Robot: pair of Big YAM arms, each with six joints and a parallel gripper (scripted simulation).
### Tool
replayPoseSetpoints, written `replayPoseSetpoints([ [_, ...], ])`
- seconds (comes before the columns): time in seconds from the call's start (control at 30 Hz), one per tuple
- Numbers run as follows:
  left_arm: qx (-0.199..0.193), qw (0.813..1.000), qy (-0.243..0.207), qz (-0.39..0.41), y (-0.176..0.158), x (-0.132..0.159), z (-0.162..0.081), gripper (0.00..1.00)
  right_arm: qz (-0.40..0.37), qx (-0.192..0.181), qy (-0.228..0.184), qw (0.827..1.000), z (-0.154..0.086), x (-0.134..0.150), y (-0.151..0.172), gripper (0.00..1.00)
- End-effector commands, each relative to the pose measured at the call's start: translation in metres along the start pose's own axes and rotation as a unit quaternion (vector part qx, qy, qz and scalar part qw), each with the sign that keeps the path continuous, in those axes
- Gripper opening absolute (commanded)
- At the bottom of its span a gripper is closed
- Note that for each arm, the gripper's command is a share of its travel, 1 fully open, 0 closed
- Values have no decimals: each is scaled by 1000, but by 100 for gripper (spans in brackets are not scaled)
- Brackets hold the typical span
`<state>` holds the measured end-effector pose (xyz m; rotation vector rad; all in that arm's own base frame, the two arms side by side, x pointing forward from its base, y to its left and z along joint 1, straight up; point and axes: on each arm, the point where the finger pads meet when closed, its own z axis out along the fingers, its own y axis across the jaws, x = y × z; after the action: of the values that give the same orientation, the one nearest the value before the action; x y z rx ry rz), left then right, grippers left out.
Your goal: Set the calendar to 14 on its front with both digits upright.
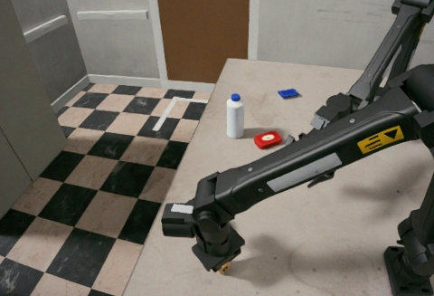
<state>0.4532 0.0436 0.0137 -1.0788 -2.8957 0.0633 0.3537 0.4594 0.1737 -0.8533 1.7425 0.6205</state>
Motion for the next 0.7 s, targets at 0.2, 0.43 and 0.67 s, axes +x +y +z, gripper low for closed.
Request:
replayPoseSetpoints([
  [0.2, -24, 977, -30, -211, 15, -8, -22, 24, -2, 1, -24, 1000, 4, -25, -1, 100],
  [0.43, -18, 936, -36, -349, 14, -9, -22, 24, -2, 1, -24, 1000, 4, -25, -1, 100],
  [0.67, -14, 897, -40, -440, 15, -8, -22, 24, -2, 1, -24, 1000, 4, -25, -1, 100],
])
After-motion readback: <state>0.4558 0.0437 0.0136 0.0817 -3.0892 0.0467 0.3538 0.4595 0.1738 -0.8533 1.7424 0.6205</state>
